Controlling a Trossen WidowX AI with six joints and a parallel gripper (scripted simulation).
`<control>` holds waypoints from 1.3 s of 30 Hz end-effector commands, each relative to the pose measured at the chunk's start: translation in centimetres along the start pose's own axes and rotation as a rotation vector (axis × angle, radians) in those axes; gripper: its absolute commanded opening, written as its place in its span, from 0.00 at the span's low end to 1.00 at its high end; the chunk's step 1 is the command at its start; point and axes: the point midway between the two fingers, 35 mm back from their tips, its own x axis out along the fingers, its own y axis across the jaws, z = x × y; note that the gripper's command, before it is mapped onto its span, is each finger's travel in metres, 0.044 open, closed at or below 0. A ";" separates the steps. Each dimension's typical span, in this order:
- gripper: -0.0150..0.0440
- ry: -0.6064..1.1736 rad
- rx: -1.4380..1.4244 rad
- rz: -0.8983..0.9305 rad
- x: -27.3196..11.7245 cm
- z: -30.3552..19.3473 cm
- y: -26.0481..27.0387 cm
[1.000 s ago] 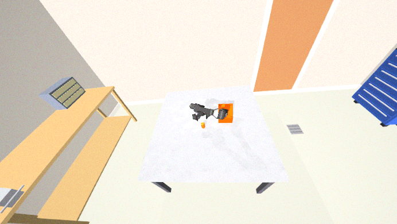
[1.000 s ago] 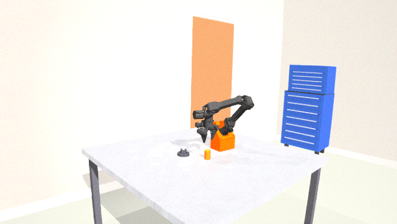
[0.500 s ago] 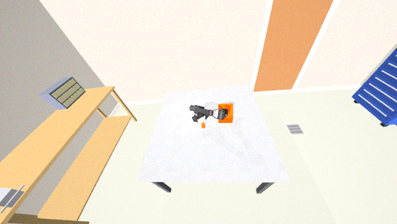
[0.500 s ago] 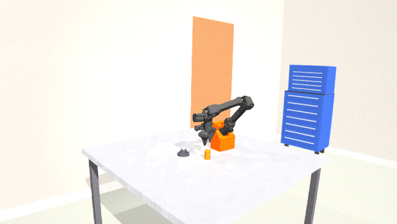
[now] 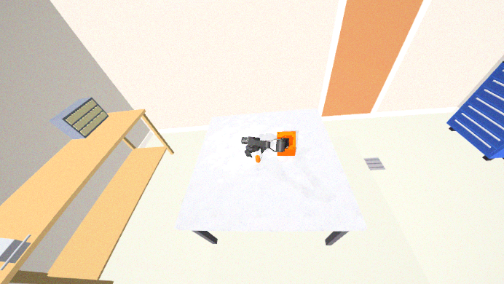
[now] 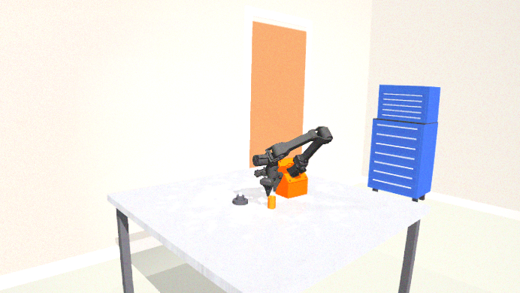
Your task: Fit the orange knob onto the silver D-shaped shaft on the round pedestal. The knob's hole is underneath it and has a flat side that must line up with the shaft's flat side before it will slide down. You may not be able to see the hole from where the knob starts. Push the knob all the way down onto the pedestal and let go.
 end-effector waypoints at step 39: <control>1.00 0.011 0.009 -0.002 6.7 -0.3 -0.4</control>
